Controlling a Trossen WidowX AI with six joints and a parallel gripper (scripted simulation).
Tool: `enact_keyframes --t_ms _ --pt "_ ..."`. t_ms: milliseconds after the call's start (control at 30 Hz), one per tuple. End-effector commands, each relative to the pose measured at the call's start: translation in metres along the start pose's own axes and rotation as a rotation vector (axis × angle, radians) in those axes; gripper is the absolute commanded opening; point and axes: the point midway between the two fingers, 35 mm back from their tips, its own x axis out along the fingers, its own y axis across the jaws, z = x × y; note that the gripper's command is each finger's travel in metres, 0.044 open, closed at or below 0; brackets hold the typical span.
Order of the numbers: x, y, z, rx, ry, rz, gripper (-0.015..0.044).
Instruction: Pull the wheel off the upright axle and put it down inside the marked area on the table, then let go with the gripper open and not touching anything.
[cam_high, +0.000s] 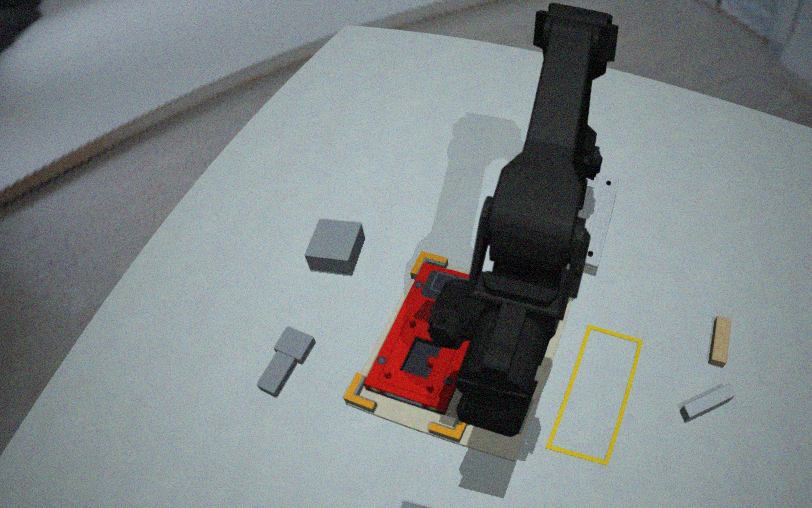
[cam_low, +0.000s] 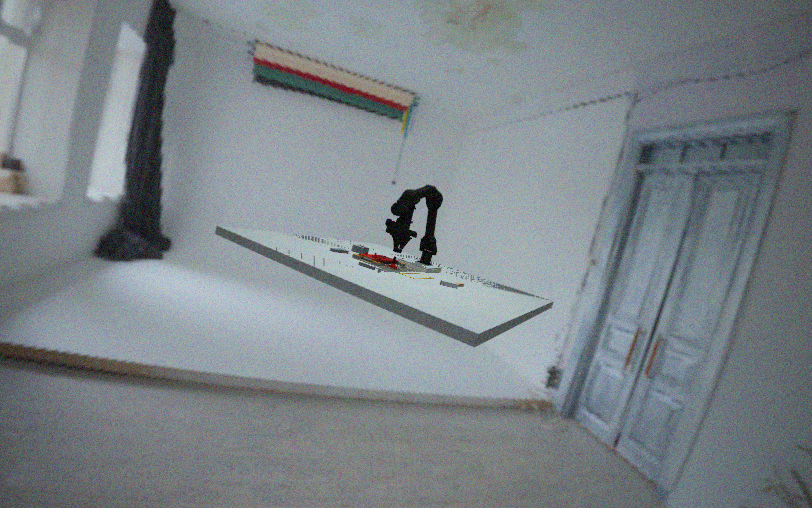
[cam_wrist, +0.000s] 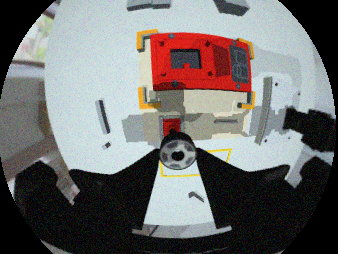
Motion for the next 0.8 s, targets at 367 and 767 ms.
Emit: enact_keyframes --t_ms 367,767 --pt "-0.010 -0.013 -0.030 0.001 0.001 0.011 0.0000" --pt "-0.013 -0.037 -0.073 0.002 0.004 0.015 0.0000"
